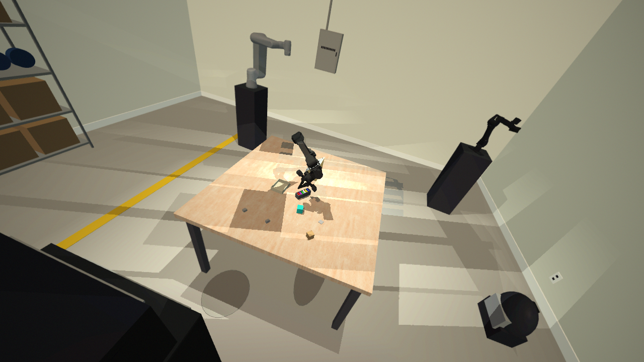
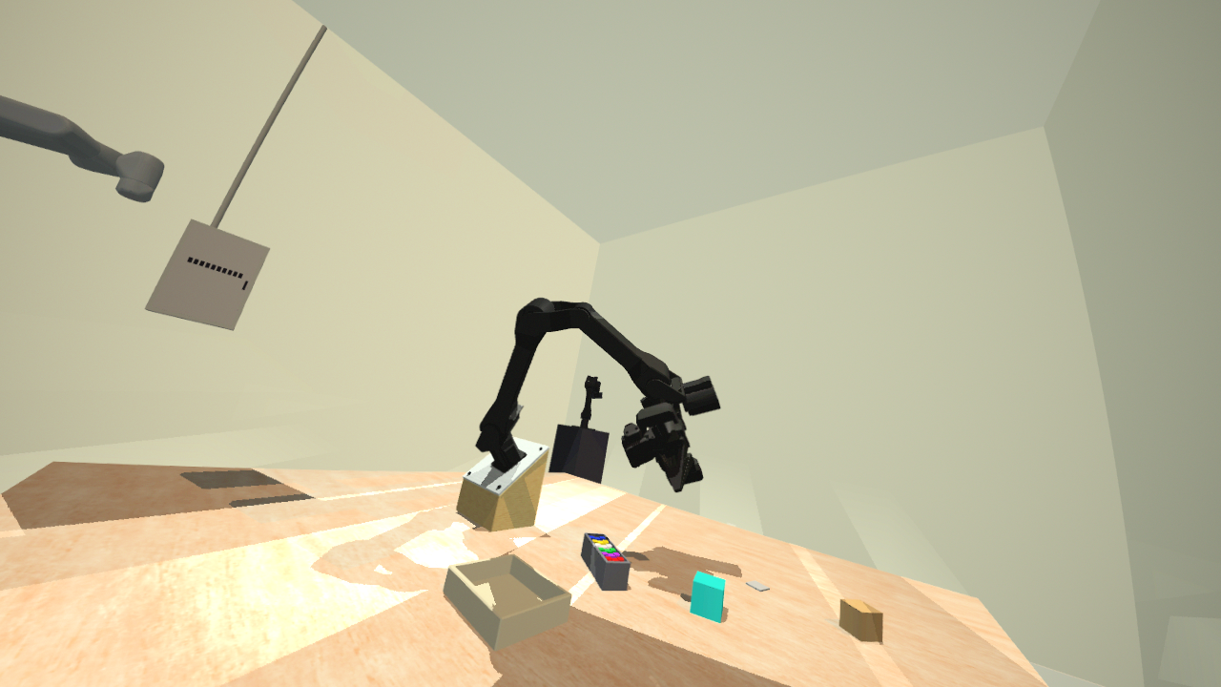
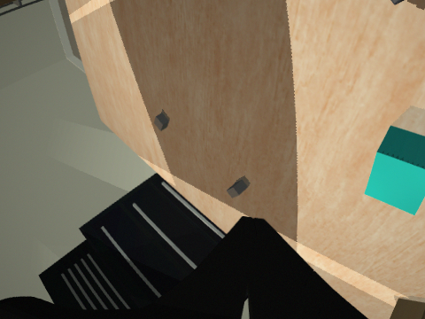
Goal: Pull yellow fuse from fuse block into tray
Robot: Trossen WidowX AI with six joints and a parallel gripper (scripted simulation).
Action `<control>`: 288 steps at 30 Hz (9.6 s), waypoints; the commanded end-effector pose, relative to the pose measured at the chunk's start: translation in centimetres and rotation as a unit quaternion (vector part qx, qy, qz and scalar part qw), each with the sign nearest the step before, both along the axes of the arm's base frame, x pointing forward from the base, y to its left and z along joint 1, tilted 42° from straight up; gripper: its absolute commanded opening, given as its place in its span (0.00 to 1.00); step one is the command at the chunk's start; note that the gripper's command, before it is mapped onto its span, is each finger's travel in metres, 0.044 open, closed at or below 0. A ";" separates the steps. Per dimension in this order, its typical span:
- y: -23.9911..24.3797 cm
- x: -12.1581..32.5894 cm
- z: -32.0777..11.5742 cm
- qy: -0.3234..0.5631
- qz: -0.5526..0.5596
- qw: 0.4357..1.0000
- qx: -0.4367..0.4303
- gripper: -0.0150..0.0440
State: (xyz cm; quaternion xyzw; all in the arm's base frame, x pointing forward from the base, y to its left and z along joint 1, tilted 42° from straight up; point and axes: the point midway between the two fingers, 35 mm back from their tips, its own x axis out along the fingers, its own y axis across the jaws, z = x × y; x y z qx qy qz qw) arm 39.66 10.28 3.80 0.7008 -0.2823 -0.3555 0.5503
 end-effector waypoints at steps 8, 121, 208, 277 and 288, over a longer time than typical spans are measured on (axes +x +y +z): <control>-1.8 -2.1 -2.2 -0.154 -0.092 0.961 0.212 0.36; -8.7 -12.2 -9.7 -0.616 -0.530 0.387 0.436 0.36; -6.5 -12.4 -7.3 -0.615 -0.531 0.387 0.436 0.25; -20.0 -8.9 9.0 -0.618 -0.527 0.388 0.435 0.25; -20.9 -8.8 8.0 -0.618 -0.527 0.388 0.435 0.25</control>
